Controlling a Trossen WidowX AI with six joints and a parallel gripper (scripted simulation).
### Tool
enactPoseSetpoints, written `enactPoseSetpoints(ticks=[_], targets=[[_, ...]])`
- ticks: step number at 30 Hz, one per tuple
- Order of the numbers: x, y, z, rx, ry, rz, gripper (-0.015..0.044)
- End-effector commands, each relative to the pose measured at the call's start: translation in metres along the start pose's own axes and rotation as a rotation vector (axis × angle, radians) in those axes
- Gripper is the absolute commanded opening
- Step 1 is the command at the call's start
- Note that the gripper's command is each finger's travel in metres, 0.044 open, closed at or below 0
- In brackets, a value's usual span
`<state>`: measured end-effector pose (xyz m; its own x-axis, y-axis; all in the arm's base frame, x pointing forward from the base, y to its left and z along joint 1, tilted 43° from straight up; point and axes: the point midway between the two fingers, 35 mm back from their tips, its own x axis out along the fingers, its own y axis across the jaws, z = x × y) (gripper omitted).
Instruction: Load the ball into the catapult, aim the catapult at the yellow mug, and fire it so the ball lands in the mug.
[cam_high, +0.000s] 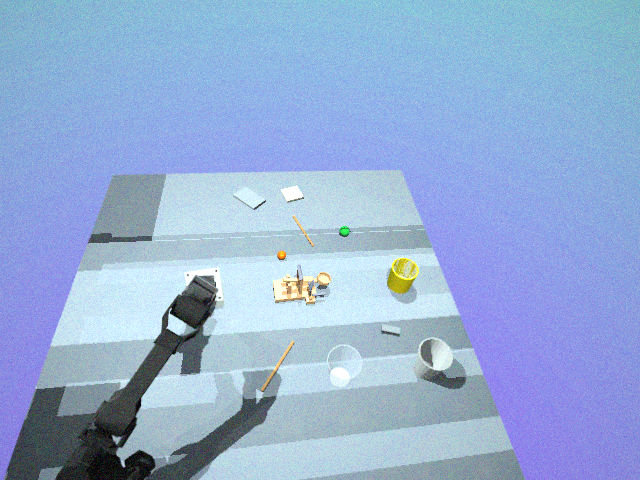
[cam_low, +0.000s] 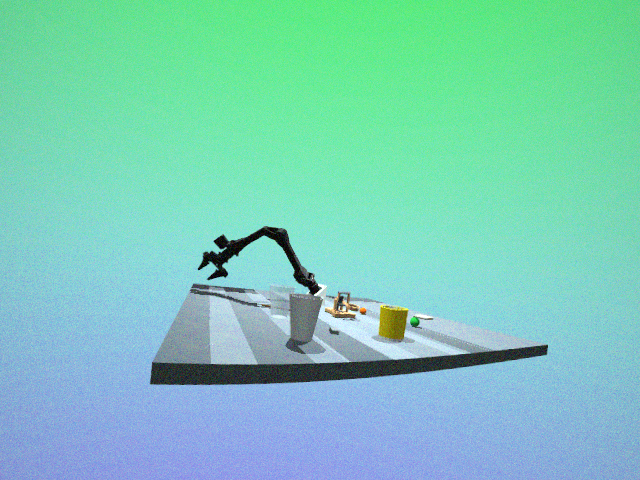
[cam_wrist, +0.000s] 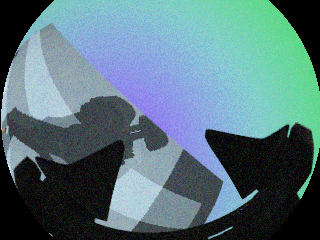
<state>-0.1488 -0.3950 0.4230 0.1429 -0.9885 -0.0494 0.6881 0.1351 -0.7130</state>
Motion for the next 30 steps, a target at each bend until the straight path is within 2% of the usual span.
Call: enactPoseSetpoints(ticks=[1,15,30], targets=[[0.013,0.023,0.018,0.068,-0.017,0.040,0.0440],[0.040,0.095,0.075,0.236,-0.056,0.175,0.0440],[0.043,0.190,0.149,0.388,-0.076,0.361,0.0440]])
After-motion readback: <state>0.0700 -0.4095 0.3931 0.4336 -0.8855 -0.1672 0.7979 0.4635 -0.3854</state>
